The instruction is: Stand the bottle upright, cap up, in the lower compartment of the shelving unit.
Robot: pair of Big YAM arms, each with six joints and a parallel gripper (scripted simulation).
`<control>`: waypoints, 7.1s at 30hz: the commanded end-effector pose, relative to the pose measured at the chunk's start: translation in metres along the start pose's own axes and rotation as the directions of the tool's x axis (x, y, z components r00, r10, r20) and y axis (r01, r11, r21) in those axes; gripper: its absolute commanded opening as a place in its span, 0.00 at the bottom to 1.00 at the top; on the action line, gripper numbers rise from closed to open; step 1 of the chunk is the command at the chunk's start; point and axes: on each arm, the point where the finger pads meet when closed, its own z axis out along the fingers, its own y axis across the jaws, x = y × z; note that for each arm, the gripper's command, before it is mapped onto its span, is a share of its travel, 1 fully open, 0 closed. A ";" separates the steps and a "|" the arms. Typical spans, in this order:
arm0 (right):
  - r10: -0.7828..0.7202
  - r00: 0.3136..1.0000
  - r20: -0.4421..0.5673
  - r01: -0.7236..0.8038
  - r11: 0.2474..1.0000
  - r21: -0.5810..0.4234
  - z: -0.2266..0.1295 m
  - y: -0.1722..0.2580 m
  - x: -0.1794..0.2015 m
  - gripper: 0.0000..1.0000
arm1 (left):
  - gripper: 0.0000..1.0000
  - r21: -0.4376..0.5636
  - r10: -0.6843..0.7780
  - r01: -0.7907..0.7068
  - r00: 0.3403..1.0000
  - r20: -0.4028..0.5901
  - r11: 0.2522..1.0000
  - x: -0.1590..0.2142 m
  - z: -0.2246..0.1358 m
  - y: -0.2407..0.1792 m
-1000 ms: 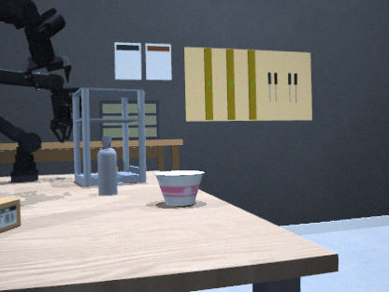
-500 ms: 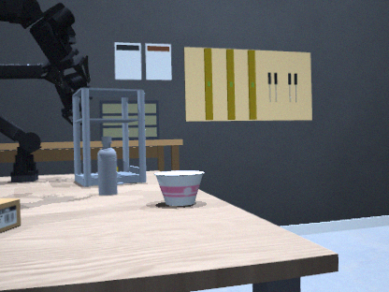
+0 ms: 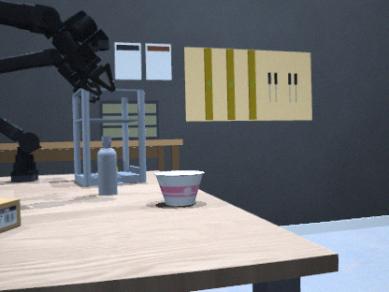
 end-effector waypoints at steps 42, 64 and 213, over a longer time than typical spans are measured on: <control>0.282 0.714 0.641 -0.334 0.942 -0.043 0.093 -0.044 0.024 0.93 | 1.00 0.620 0.134 -0.445 0.866 0.482 0.646 -0.011 -0.152 -0.275; 0.059 0.941 0.333 -0.088 0.993 0.075 0.145 0.003 0.176 0.93 | 1.00 0.612 0.136 -0.458 0.856 0.498 0.644 -0.015 -0.156 -0.275; 0.127 0.940 0.316 -0.147 0.988 0.039 0.088 0.388 0.162 0.51 | 1.00 0.629 0.290 -0.472 0.880 0.376 0.618 0.098 -0.226 -0.132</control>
